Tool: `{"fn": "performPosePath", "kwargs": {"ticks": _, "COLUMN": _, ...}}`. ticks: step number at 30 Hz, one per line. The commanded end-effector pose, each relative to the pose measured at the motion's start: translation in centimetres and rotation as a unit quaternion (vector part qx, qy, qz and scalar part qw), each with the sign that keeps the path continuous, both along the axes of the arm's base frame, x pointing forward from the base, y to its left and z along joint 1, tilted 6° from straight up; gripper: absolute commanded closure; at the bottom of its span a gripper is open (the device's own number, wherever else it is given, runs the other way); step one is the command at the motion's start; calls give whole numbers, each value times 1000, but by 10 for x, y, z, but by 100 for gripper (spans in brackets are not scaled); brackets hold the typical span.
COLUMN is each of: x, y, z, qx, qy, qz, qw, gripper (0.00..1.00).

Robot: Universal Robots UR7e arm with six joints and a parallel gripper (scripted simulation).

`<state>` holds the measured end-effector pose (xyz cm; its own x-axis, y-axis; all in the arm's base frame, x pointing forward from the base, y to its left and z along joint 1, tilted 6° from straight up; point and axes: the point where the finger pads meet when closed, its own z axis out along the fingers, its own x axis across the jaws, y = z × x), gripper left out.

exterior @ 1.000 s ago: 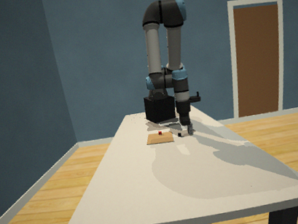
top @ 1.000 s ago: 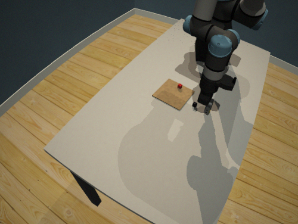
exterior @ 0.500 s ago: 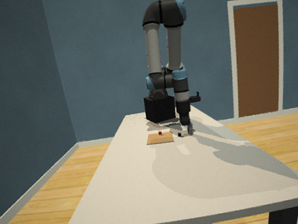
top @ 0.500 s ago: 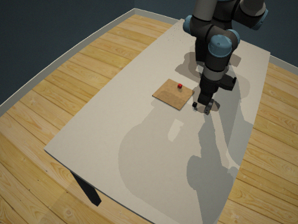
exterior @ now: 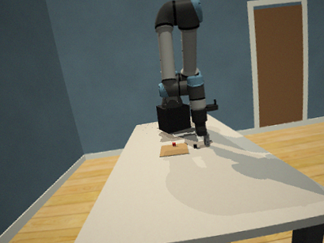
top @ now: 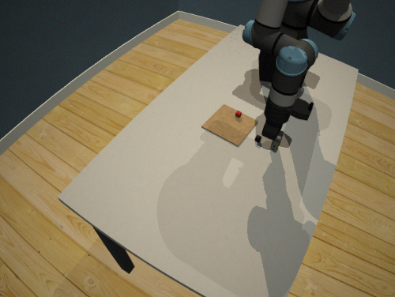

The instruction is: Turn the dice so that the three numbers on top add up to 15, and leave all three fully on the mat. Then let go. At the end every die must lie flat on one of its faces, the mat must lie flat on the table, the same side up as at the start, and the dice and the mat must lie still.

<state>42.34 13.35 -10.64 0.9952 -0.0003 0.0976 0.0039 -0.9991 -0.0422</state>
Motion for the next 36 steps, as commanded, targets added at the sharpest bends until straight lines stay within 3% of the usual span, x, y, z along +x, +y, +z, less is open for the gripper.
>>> {"fn": "performPosePath", "kwargs": {"ticks": 1, "x": 1, "y": 0, "z": 0, "qx": 0, "qy": -1, "qz": 1, "qw": 1000, "gripper": 66}}
{"fn": "performPosePath", "kwargs": {"ticks": 8, "x": 0, "y": 0, "z": 4, "qx": 0, "qy": -1, "qz": 1, "qw": 1000, "gripper": 66}}
{"fn": "performPosePath", "kwargs": {"ticks": 19, "x": -2, "y": -1, "z": 28, "qx": 0, "qy": -1, "qz": 1, "qw": 1000, "gripper": 66}}
{"fn": "performPosePath", "kwargs": {"ticks": 32, "x": -7, "y": -3, "z": 79, "qx": 0, "qy": -1, "qz": 1, "qw": 1000, "gripper": 66}}
{"fn": "performPosePath", "kwargs": {"ticks": 36, "x": -8, "y": -3, "z": 85, "qx": 0, "qy": -1, "qz": 1, "qw": 1000, "gripper": 66}}
